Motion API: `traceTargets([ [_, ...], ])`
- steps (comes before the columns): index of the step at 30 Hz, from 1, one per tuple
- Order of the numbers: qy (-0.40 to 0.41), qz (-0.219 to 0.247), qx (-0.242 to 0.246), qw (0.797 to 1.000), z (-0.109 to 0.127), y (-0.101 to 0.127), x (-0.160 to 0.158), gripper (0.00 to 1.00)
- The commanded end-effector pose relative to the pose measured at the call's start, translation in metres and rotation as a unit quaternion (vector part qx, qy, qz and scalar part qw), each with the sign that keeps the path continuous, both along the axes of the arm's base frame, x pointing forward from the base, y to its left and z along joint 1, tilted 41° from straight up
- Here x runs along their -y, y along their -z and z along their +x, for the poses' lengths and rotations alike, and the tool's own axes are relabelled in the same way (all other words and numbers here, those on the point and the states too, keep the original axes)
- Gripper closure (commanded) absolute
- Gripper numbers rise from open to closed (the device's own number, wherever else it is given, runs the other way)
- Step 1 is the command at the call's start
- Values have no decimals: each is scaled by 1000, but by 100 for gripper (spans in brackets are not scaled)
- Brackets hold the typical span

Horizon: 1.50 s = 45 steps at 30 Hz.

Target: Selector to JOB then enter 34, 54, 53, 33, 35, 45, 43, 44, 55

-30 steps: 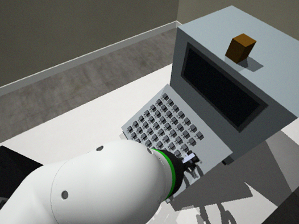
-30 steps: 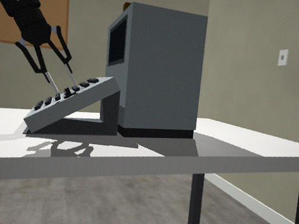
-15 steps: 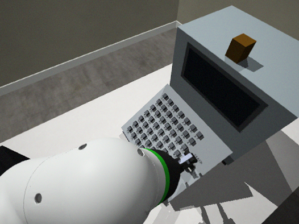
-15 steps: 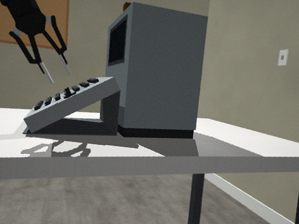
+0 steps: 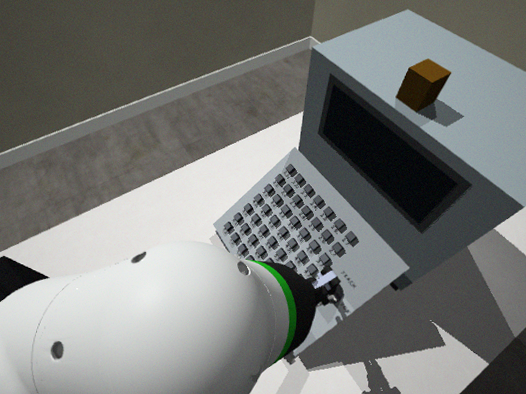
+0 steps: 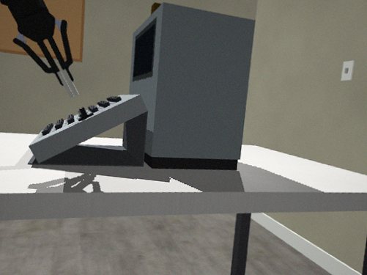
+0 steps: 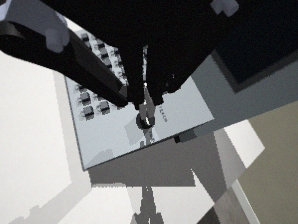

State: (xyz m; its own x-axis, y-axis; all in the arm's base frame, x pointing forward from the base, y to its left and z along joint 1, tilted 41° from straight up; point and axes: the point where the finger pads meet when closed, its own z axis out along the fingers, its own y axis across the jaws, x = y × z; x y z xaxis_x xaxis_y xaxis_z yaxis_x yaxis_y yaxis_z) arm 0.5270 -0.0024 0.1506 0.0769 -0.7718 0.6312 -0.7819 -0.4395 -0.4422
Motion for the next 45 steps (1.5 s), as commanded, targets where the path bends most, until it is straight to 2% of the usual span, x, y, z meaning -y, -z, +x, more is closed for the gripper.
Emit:
traceTargets([
  [1, 0, 0, 0, 1000, 0, 0, 0, 100],
  [29, -1, 0, 0, 1000, 0, 2, -2, 100],
  [37, -13, -12, -9, 1000, -4, 63, -55, 100],
  [39, -13, -12, -9, 1000, -4, 63, -55, 100],
  [42, -18, -17, -12, 1000, -6, 89, -77, 100],
  [45, -19, -18, -14, 1000, -7, 96, -83, 100],
])
